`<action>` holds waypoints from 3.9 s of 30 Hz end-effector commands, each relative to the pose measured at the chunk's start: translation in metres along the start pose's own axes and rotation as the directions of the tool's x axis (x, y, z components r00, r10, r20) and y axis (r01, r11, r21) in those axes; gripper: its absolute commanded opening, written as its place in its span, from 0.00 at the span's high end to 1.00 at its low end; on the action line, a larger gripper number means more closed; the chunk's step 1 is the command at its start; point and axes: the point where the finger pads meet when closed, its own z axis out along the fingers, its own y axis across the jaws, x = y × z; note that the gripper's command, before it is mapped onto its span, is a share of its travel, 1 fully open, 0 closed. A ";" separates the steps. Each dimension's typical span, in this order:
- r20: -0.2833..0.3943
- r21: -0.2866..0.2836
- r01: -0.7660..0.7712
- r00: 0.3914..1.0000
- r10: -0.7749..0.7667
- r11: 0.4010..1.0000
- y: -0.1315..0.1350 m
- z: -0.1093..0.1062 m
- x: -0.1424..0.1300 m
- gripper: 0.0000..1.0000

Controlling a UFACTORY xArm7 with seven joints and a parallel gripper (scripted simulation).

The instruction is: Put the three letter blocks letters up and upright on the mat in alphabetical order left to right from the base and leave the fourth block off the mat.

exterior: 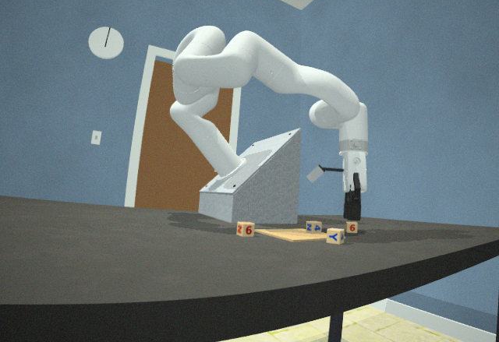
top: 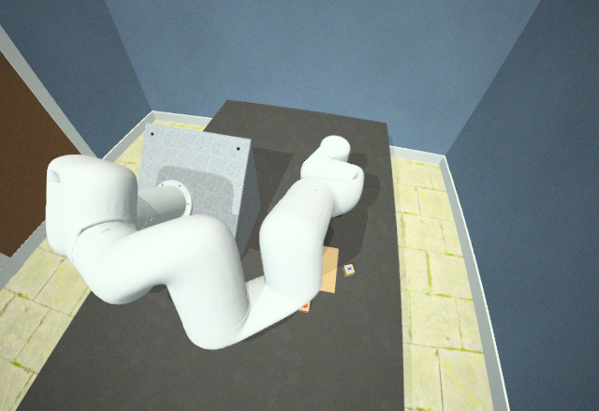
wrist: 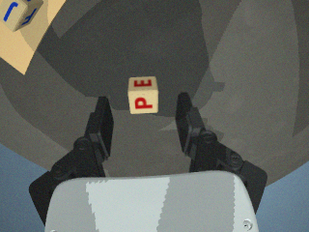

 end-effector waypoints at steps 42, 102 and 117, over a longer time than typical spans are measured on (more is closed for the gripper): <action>0.005 0.000 0.000 1.000 0.000 1.000 0.000 -0.002 -0.003 0.37; 0.005 0.000 0.000 1.000 0.000 1.000 0.000 0.027 -0.003 0.37; 0.005 0.000 0.000 1.000 0.000 1.000 0.000 0.027 -0.003 0.58</action>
